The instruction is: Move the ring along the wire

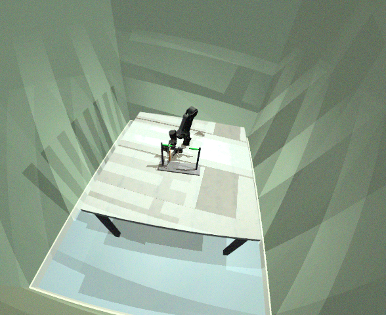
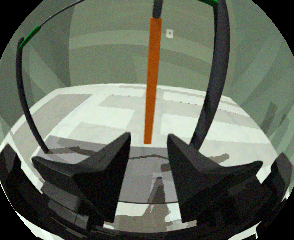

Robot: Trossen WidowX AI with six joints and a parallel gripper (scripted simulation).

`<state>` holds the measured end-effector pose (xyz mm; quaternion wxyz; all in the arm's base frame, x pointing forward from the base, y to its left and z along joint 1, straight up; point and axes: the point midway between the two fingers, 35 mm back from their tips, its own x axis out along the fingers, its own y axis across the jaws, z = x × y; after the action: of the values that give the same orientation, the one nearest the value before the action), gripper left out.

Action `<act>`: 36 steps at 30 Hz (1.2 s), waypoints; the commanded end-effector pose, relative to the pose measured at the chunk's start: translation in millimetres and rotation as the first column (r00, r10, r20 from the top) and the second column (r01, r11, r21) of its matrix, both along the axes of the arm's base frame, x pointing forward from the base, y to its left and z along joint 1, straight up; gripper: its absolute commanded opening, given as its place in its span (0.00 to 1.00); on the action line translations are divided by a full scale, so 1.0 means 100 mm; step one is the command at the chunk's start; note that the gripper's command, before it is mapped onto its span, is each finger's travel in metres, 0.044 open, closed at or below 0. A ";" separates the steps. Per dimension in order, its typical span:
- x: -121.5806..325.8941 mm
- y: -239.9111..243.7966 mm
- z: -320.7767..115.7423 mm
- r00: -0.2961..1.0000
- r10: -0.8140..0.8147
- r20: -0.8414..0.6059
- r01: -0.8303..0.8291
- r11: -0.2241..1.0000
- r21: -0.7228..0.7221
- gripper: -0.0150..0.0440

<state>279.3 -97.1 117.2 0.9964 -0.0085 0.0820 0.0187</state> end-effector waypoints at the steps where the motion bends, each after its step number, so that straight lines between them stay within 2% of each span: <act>1: 0.07 -0.01 0.00 1.000 -0.005 0.002 0.005 1.000 0.001 0.53; 27: 0.46 0.04 -0.10 1.000 -0.006 0.009 0.006 1.000 0.003 0.53; 36: 0.47 0.04 -0.10 1.000 -0.006 0.009 0.006 1.000 0.003 0.53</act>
<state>325.4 -91.9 107.3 0.9968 -0.0081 0.0779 0.0188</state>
